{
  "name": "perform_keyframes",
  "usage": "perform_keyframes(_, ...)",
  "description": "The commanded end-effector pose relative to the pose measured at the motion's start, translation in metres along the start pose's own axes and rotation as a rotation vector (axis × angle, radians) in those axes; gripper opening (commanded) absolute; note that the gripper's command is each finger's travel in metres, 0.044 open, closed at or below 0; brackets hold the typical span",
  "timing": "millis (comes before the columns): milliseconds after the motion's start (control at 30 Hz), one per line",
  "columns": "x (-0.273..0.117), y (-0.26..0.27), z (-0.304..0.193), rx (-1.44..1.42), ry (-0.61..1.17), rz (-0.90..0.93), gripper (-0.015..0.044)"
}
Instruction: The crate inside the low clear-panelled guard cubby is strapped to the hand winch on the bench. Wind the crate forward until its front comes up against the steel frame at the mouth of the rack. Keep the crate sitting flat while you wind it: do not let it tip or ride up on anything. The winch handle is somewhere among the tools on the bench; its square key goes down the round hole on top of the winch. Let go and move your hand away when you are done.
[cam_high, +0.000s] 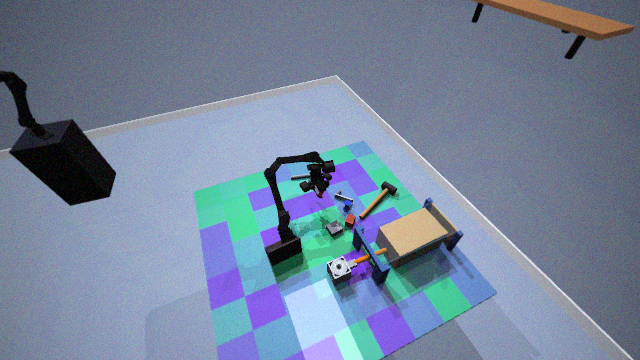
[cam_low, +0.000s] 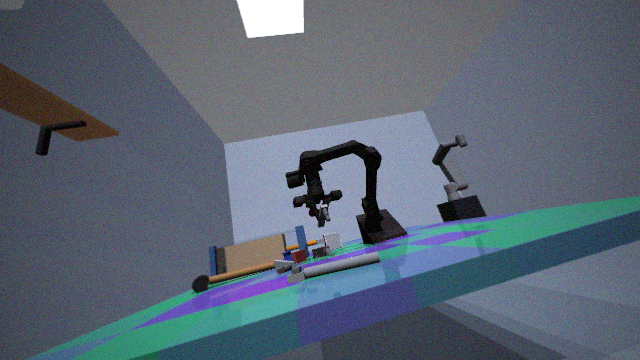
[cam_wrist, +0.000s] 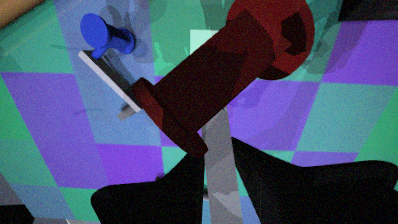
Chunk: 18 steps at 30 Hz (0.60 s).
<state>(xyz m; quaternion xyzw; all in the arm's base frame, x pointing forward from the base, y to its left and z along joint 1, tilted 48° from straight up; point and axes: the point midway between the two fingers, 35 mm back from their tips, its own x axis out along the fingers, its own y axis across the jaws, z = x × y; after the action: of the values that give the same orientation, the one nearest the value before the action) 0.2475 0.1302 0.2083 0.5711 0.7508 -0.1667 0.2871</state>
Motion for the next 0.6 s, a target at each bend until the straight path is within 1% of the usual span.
perform_keyframes(0, -0.009, 0.009, 0.025, 0.051, -0.025, 0.023, 0.0000)
perform_keyframes(300, -0.031, 0.020, 0.095, 0.248, -0.088, 0.067, 0.0000)
perform_keyframes(400, -0.033, 0.019, 0.107, 0.220, -0.105, 0.073, 0.0000)
perform_keyframes(567, -0.043, 0.017, 0.141, 0.303, -0.136, 0.091, 0.0000)
